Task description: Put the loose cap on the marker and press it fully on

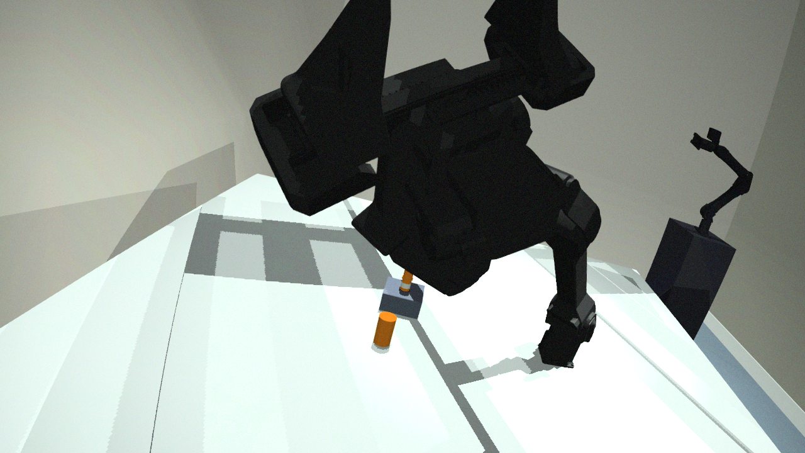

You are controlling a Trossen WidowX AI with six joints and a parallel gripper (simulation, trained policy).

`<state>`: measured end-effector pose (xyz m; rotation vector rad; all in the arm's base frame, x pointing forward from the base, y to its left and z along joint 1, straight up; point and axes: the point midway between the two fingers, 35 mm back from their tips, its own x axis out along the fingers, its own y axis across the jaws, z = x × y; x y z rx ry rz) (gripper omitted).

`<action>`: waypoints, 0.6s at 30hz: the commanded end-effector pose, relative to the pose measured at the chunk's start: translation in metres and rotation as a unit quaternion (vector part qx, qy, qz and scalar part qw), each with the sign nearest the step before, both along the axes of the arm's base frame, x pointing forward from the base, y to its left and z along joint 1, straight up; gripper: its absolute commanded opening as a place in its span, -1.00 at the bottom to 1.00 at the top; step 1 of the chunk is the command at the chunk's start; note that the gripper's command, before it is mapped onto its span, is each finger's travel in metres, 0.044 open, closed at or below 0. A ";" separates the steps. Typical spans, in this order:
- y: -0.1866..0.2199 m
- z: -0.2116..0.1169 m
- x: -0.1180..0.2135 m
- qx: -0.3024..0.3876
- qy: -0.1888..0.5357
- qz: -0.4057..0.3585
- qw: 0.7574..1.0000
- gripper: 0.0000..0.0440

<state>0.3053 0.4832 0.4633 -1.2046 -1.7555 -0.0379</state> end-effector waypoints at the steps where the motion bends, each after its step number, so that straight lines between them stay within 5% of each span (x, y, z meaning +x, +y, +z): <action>1: -0.001 0.001 0.001 -0.002 0.001 -0.001 1.000 0.71; 7: -0.003 0.006 0.014 -0.037 0.020 -0.011 0.999 0.12; 18: -0.012 0.014 0.031 -0.103 0.054 -0.023 0.993 0.26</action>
